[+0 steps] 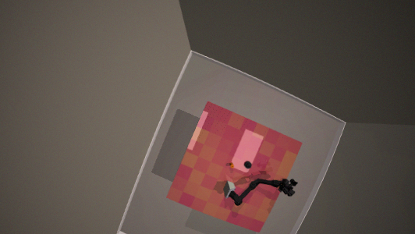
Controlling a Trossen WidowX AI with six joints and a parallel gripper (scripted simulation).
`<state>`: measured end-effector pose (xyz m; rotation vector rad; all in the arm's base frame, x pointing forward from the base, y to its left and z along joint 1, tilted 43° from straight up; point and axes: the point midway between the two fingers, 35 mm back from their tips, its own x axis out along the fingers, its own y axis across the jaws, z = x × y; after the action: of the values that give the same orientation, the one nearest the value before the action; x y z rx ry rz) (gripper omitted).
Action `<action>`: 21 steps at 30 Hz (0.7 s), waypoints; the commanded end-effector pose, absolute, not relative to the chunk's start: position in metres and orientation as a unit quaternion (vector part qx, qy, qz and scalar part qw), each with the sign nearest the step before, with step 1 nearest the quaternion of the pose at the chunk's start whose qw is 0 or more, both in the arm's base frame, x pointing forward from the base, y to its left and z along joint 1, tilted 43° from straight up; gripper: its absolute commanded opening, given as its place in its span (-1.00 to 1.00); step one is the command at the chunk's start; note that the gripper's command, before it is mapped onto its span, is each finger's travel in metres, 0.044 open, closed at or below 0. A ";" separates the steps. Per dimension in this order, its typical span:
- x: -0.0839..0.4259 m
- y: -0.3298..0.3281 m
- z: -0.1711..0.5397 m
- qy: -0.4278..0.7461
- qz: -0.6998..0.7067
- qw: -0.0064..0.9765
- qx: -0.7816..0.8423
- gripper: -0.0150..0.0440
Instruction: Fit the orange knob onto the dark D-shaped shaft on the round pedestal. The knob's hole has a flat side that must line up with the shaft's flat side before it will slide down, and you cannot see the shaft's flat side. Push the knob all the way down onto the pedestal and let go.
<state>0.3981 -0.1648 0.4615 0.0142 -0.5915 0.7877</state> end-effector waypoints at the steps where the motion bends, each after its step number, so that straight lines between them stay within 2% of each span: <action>1: 0.398 -0.165 0.461 -0.284 0.378 0.881 0.007 0.95; 2: 0.397 -0.165 0.462 -0.284 0.378 0.881 0.007 1.00; 13: 0.333 -0.141 0.518 -0.309 0.394 0.866 -0.008 1.00; 21: 0.241 -0.099 0.578 -0.337 0.403 0.849 -0.054 1.00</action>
<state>0.2772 -0.1217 0.5587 -0.0528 -0.6902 0.8355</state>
